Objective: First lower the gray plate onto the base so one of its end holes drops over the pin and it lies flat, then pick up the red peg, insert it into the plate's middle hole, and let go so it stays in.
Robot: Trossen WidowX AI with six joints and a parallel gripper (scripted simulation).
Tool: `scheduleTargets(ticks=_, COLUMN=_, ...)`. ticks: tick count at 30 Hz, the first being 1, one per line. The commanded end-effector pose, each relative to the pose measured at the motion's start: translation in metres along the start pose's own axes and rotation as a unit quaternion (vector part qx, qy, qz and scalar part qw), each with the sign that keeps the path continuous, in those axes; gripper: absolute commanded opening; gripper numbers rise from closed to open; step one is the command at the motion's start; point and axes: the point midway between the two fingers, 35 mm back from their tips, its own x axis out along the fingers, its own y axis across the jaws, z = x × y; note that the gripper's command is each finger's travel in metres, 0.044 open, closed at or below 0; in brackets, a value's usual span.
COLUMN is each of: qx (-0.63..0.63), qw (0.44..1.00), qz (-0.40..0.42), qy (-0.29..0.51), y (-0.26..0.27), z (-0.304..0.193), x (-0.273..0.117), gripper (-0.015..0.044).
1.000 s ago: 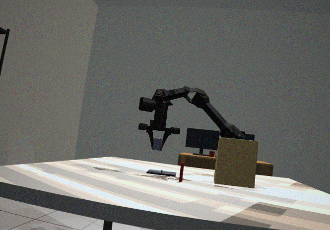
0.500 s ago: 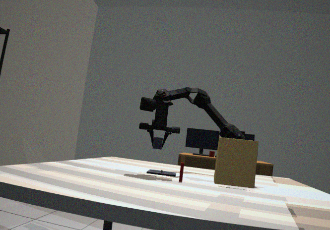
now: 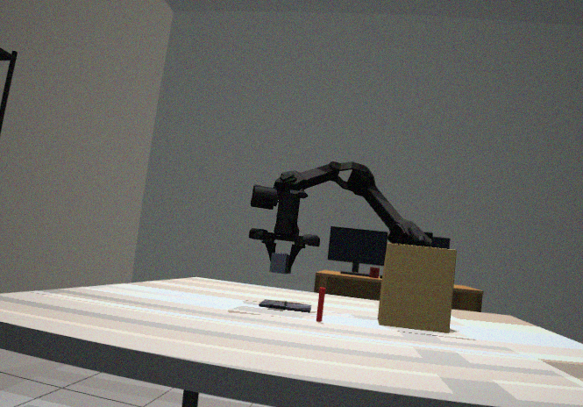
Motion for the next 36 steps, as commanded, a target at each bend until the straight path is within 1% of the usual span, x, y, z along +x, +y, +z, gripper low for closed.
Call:
scheduleTargets(ticks=1, qx=0.023, qw=1.000, qz=-0.001, qy=-0.003, y=-0.003, z=0.011, x=0.007, gripper=0.0000)
scheduleTargets(ticks=24, qx=0.165, qw=0.986, qz=-0.001, qy=-0.014, y=-0.025, z=0.073, x=0.043, gripper=0.0000)
scheduleTargets(ticks=36, qx=0.169, qw=0.985, qz=-0.001, qy=-0.015, y=-0.026, z=0.075, x=0.044, gripper=0.0000)
